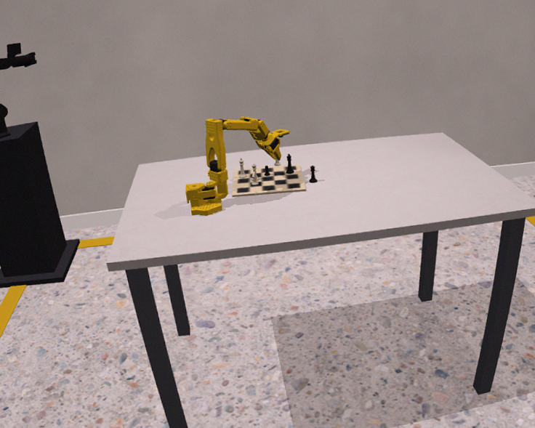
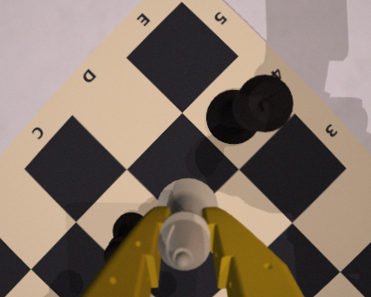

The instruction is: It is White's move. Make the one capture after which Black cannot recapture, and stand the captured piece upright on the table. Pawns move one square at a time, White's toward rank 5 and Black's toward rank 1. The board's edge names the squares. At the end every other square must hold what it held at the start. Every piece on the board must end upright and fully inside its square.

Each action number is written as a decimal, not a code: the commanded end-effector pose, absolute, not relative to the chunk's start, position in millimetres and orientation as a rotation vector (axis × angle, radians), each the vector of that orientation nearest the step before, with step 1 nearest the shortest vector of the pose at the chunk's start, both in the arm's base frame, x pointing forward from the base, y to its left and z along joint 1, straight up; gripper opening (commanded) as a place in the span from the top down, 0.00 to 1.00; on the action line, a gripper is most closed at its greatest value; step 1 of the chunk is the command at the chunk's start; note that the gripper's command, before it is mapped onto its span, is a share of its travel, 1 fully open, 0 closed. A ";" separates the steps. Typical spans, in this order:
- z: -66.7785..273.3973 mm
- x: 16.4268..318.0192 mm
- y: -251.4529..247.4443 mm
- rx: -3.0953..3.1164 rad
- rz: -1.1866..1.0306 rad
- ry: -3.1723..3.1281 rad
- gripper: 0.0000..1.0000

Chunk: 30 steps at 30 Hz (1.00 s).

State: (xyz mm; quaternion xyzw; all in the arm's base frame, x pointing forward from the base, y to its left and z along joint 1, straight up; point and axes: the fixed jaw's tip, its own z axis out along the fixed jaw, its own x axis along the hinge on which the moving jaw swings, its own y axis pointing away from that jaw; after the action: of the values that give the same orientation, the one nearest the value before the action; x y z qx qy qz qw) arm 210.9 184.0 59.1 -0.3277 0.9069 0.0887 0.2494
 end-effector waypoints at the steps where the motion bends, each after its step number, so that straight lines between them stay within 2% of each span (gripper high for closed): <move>1: 74.9 212.9 183.1 -0.887 0.244 2.453 1.00; 24: 92.2 212.1 183.3 -0.890 0.245 2.452 1.00; 30: 92.3 198.0 200.3 -0.987 0.273 2.419 1.00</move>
State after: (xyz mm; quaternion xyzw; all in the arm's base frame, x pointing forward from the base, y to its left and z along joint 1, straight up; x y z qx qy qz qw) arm 206.8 189.2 86.4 -0.3384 0.9030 0.0916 0.2483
